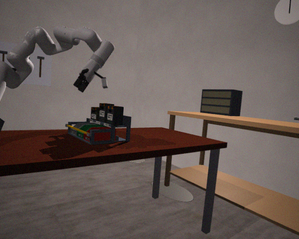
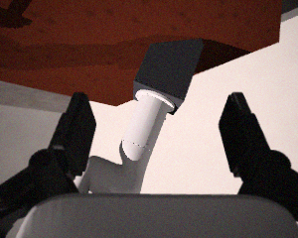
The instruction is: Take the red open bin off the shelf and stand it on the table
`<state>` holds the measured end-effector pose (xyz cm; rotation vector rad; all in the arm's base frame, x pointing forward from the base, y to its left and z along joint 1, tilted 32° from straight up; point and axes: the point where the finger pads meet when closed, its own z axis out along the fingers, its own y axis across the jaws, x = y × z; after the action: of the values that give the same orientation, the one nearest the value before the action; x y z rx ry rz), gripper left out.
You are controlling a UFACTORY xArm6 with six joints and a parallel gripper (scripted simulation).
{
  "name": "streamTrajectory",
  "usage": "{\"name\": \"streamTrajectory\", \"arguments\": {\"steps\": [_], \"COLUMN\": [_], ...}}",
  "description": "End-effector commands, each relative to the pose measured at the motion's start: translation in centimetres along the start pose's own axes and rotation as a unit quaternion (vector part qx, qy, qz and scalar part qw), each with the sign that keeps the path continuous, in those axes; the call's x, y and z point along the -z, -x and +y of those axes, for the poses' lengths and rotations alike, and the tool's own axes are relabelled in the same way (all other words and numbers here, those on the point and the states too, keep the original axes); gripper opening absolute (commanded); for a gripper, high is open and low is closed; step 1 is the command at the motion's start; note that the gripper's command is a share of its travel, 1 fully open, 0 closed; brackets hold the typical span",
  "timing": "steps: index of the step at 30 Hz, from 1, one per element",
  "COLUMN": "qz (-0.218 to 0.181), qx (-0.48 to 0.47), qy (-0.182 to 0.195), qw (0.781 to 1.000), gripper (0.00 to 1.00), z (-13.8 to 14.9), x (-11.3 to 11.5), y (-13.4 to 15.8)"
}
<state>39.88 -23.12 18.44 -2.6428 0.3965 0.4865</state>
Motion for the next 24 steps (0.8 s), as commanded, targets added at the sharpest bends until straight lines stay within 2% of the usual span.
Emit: {"name": "streamTrajectory", "arguments": {"steps": [1, 10, 15, 24], "qz": [0.002, 0.002, -0.034, -0.034], "qx": [0.000, 0.000, 0.088, 0.088], "qy": [0.001, 0.001, 0.042, 0.042], "qw": [1.000, 1.000, 0.995, 0.995], "gripper": [1.00, 1.00, 1.00, 1.00], "z": [-1.7, -1.7, -6.7, -6.7], "x": [-0.2, -0.2, -1.9, -1.9], "y": [-0.7, -0.7, -1.5, -1.5]}}
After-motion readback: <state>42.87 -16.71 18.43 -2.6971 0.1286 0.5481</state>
